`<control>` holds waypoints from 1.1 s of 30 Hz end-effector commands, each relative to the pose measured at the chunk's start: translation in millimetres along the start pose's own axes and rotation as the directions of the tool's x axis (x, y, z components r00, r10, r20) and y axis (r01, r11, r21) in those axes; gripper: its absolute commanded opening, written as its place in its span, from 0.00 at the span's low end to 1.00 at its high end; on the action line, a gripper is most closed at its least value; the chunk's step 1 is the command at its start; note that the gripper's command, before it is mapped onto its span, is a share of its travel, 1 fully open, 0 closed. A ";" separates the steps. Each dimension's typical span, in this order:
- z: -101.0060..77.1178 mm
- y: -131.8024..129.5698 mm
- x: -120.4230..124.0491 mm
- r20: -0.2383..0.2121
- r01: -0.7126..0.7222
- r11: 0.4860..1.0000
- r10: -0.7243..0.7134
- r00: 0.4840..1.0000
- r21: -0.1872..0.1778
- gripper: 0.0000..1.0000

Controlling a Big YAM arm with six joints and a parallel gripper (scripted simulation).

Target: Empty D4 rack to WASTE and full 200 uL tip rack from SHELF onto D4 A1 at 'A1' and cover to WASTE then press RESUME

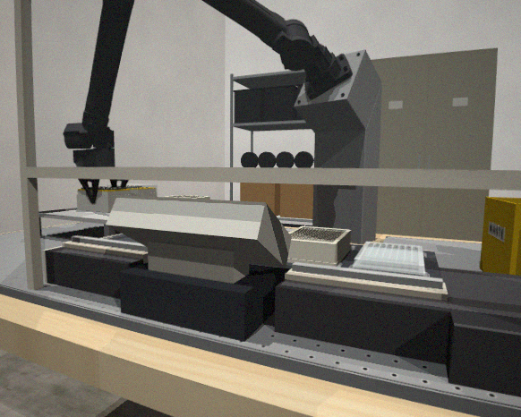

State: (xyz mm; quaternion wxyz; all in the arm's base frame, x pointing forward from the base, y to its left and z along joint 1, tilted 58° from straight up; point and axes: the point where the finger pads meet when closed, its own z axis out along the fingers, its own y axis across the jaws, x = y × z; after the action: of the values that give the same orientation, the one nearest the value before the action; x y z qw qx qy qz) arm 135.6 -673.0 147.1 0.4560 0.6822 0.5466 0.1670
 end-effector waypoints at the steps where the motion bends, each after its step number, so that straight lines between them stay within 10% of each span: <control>1: -6.2 6.5 -9.9 0.022 0.014 1.000 -0.014 1.000 -0.004 0.00; 33: -67.1 2.6 -10.8 0.035 0.011 1.000 -0.011 0.999 0.001 0.00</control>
State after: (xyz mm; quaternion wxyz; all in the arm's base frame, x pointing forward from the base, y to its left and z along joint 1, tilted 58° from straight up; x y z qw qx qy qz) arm 107.3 -653.3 171.4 0.4550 0.6837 0.5448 0.1697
